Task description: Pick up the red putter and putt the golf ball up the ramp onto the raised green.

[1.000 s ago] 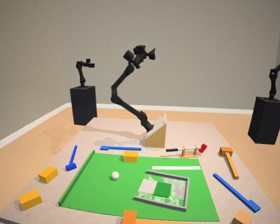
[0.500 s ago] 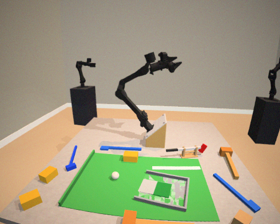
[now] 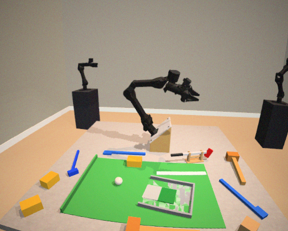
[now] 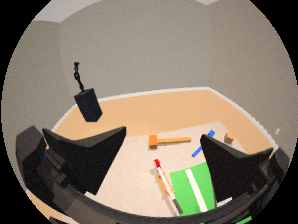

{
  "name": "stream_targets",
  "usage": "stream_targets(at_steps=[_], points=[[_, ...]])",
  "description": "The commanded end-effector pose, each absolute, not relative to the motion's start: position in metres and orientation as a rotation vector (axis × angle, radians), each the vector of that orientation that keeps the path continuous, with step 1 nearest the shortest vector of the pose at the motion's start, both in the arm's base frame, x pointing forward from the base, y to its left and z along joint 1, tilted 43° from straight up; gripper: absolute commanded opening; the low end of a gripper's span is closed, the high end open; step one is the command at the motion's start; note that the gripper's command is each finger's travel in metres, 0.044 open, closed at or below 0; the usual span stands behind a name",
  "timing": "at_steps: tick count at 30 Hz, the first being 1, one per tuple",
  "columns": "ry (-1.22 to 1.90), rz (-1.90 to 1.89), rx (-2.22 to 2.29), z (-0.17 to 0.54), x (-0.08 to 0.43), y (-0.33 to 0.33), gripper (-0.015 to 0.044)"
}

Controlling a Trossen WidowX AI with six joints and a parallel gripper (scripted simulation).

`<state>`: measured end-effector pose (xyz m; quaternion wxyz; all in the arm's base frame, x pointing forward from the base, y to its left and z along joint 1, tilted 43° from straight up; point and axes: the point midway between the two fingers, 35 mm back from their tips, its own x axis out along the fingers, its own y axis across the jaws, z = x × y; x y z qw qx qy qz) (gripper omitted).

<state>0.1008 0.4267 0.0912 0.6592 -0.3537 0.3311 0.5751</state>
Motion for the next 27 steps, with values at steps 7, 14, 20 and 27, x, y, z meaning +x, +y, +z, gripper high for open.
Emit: stream_targets(at_steps=[7,14,20,27], points=[[0.976,1.147,-1.323,-0.013,0.178,0.321,0.0440],[1.243,1.165,-1.681,-0.062,0.204,0.219,0.0440],[1.404,1.235,-1.829,-0.077,0.208,0.167,0.0440],[1.405,1.234,-1.830,-0.085,0.217,0.159,0.0440]])
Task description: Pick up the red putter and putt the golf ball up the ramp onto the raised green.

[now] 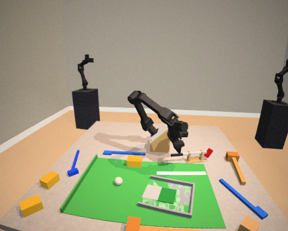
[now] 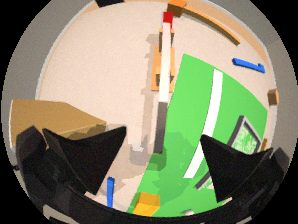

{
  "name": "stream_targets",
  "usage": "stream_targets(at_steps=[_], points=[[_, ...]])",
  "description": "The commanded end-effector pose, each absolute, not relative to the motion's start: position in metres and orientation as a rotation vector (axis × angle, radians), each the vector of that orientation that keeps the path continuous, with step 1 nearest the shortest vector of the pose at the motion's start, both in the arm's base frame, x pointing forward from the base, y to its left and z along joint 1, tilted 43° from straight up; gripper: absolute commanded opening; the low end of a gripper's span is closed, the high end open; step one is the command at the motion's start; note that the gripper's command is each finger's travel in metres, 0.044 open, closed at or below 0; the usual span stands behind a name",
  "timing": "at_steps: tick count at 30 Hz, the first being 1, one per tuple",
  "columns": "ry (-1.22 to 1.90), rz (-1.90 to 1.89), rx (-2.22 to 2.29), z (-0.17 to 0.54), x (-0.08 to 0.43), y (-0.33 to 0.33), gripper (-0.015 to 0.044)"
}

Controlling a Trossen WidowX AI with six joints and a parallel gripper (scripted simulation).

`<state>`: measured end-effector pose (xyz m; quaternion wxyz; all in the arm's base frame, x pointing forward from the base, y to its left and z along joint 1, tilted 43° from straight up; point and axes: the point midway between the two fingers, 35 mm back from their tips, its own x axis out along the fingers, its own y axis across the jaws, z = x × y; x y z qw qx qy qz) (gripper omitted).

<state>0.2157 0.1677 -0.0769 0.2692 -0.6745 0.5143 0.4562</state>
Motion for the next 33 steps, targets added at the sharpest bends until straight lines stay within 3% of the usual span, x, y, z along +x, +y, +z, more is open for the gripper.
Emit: stream_targets(at_steps=[1,33], points=[[1.405,1.234,-1.830,-0.089,0.217,0.155,0.0440],[1.406,1.232,-1.832,-0.125,0.223,0.121,0.0440]])
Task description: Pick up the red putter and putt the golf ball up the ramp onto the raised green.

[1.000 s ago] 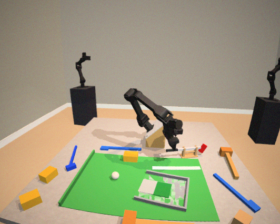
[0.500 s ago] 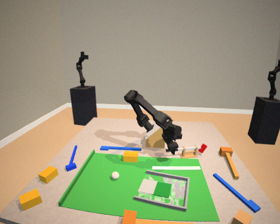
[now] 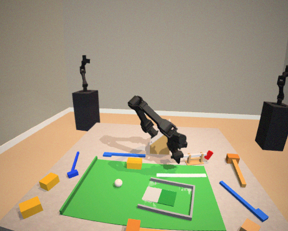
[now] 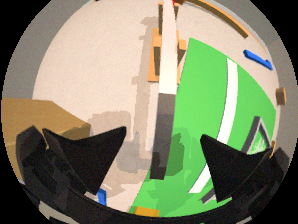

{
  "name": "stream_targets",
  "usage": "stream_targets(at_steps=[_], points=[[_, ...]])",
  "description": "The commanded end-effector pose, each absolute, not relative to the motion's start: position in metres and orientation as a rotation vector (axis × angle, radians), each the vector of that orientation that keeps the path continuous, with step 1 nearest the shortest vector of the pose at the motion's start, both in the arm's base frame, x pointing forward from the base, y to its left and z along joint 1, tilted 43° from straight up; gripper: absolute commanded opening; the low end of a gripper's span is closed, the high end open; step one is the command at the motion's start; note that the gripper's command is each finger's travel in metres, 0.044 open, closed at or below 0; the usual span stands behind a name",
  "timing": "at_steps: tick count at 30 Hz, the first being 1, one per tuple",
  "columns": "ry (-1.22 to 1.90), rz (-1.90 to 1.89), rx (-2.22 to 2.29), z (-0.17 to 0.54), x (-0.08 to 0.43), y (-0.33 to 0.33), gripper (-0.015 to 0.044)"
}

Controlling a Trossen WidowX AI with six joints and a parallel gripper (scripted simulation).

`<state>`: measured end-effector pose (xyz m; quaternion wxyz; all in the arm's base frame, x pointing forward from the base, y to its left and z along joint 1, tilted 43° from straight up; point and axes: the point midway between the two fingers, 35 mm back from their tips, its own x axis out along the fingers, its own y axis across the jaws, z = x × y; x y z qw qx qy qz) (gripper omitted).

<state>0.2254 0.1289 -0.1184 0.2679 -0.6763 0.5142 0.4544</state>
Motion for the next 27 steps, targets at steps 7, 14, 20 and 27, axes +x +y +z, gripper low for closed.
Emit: stream_targets(at_steps=[7,14,20,27], points=[[1.407,1.232,-1.832,-0.1274,0.2232,0.1185,0.0440],[1.397,1.228,-1.824,-0.1251,0.2248,0.1215,0.0335],[1.397,1.228,-1.824,-0.1251,0.2248,0.1215,0.0177],[1.397,1.228,-1.824,-0.1251,0.2248,0.1215,0.0053]])
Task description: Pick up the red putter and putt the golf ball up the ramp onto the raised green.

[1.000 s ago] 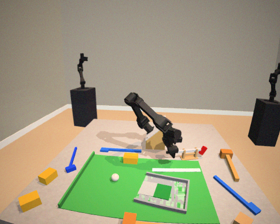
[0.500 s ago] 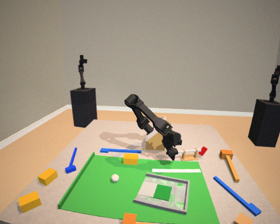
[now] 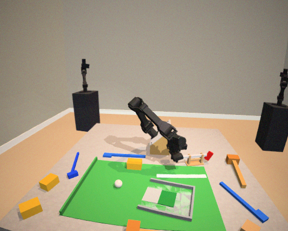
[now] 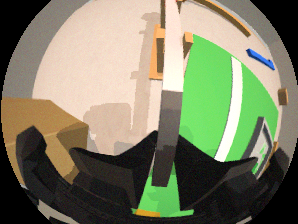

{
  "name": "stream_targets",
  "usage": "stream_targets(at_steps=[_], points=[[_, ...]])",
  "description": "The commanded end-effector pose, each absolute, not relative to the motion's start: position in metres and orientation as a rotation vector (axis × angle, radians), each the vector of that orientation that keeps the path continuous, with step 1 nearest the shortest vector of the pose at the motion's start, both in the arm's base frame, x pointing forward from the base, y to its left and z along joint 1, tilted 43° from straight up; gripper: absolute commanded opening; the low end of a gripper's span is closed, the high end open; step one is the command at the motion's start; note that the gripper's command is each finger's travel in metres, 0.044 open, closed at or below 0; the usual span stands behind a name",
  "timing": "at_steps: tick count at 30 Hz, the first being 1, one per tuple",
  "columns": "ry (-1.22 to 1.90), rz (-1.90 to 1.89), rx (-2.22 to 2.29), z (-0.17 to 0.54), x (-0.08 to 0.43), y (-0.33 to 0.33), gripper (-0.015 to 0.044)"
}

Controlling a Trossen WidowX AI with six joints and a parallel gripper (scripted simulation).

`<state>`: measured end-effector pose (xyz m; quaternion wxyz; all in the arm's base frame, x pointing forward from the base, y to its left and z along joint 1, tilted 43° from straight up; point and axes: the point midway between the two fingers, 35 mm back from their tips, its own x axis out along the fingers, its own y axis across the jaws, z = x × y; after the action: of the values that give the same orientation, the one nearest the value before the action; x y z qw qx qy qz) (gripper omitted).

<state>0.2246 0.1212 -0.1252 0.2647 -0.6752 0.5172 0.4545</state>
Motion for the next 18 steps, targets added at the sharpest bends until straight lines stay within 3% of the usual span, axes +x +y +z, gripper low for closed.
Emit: stream_targets(at_steps=[1,6,18], points=[[1.397,1.228,-1.824,-0.125,0.225,0.121,0.0046],[1.397,1.228,-1.824,-0.124,0.225,0.122,0.0000],[1.395,1.233,-1.820,-0.068,0.216,0.177,0.0000]])
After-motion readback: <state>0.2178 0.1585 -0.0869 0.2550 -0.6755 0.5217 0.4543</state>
